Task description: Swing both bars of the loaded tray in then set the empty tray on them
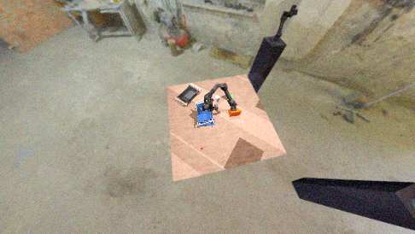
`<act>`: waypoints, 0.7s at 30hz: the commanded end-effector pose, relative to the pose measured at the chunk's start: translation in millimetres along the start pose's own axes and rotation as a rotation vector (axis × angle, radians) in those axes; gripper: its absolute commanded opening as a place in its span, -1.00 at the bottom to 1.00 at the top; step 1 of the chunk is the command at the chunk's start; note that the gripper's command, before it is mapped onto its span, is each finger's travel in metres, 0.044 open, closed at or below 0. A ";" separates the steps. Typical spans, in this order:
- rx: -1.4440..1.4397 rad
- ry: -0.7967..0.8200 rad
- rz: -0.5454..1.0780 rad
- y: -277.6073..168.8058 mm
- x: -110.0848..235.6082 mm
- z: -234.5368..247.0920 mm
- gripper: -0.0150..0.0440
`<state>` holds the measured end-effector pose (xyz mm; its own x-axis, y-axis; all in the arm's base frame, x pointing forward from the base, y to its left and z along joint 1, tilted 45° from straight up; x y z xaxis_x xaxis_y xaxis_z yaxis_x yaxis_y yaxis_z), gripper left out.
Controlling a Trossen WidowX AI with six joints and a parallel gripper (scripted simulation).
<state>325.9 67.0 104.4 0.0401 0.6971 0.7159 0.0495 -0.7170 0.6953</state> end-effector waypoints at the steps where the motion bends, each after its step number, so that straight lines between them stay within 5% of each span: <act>1: -0.011 -0.012 0.001 -2.6 -5.4 -4.1 -0.49; 21: -0.011 -0.013 0.001 -9.4 -16.5 -10.2 -0.49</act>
<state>318.2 64.0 94.1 0.0326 0.7009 0.7125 0.0332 -0.7133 0.7001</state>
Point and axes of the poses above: the point midway between the two fingers, 35 mm back from their tips, its own x axis back along the fingers, its own z axis across the jaws, y = z × x, the point moved 4 cm from there along x, back along the fingers, and after that the axes turned 10 degrees about x, right-handed, at the moved point
